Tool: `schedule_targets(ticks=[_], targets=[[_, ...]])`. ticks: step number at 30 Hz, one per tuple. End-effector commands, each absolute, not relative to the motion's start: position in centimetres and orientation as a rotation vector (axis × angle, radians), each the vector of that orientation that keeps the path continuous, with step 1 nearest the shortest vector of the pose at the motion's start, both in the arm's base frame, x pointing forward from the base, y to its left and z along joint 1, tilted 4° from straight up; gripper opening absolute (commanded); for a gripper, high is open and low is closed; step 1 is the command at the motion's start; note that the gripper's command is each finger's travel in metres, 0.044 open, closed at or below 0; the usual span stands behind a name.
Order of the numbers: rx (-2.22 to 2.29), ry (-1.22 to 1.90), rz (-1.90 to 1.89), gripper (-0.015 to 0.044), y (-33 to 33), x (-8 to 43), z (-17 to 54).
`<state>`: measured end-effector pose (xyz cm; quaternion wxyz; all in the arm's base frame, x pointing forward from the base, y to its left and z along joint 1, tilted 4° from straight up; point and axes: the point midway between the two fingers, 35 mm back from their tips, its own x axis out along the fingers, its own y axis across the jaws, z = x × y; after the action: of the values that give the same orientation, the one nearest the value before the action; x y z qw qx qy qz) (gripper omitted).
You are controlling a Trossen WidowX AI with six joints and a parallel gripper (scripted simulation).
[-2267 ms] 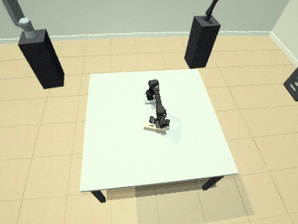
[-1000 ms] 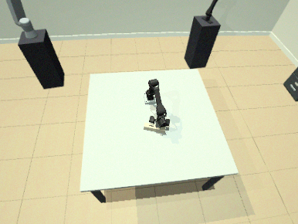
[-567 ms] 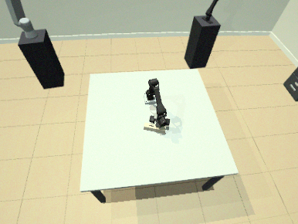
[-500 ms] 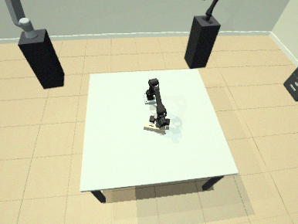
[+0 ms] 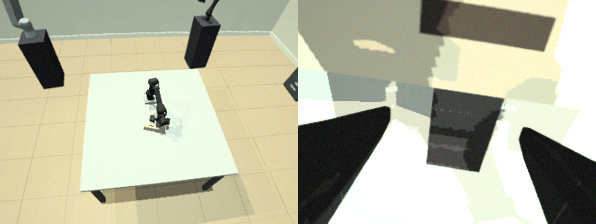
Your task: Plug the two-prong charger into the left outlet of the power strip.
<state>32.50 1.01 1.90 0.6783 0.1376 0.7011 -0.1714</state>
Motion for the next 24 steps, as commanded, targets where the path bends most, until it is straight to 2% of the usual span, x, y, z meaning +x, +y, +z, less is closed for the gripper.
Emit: schedule_targets(ticks=[1,24], targets=[[0.31,1.567,-0.388,0.044,1.2,32.1,2.1],[0.311,1.569,-0.388,0.044,2.5,29.6,1.8]])
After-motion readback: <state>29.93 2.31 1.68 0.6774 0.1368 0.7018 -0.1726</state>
